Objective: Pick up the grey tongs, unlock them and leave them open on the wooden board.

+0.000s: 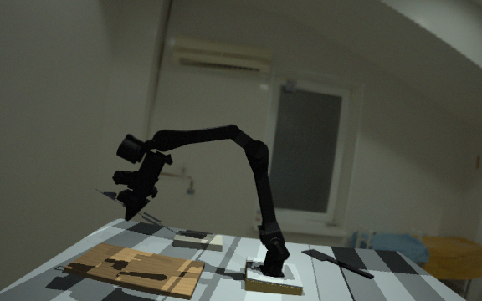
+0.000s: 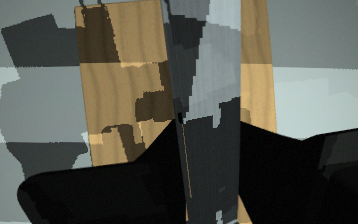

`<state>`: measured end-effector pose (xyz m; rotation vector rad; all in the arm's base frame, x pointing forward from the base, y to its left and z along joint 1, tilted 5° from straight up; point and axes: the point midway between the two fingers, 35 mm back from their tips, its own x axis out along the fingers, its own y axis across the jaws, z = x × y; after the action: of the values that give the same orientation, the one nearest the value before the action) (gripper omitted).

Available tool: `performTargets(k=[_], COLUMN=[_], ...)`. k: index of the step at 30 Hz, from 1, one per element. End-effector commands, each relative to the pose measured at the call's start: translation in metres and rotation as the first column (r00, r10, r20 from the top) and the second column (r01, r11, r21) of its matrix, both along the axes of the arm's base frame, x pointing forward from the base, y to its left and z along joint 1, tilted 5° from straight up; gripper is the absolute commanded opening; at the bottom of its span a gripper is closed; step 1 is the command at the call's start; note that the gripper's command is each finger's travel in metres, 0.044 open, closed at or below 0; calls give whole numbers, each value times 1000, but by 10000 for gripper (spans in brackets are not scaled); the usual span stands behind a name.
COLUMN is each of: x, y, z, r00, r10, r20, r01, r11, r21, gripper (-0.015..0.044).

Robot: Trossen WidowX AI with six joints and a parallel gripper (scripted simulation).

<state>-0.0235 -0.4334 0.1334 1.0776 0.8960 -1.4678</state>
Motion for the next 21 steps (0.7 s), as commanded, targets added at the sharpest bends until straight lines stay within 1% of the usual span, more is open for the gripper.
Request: performTargets(k=[1, 21], x=[-1, 1], y=[0, 3], z=[9, 17], r00=[1000, 997], r10=[-8, -24], r20=[-16, -68], r01=[6, -1], r11=[998, 938], r21=[-68, -348], gripper=[-150, -150])
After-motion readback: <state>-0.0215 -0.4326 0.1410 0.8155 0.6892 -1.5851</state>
